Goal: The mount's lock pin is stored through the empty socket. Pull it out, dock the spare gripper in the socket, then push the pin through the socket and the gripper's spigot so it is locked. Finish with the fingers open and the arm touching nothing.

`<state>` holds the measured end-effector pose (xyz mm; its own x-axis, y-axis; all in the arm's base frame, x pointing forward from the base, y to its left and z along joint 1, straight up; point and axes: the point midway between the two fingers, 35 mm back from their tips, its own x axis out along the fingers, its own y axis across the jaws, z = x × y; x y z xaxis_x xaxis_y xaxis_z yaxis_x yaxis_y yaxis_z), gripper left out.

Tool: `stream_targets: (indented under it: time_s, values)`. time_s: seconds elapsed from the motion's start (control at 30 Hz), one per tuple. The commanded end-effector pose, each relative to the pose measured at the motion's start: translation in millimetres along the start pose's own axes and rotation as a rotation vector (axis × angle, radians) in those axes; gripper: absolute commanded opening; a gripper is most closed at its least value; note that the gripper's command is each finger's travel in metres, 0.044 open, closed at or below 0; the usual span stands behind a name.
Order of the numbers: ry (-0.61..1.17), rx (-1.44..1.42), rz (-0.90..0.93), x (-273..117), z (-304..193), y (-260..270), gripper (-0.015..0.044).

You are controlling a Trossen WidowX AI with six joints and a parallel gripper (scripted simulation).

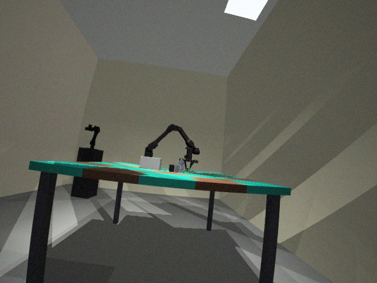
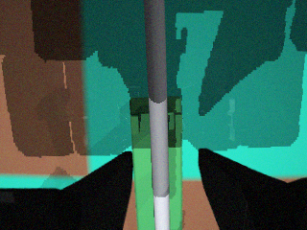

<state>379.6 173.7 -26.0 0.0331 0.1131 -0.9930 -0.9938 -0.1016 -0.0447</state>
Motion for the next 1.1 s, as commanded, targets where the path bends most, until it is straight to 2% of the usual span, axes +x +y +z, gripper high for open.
stream_targets:
  time_s: [0.0, 0.2, 0.4, 0.5, 1.07]
  values:
    - [0.006, -0.001, 0.007, 6, -2, 3, 0.018]
    - [0.006, -0.001, 0.007, 6, -2, 3, 0.018]
    - [0.006, -0.001, 0.007, 6, -2, 3, 0.0023]
    - [0.006, -0.001, 0.007, 6, -2, 3, 0.0003]
    - [0.006, 0.002, 0.021, -12, -1, 6, 0.0]
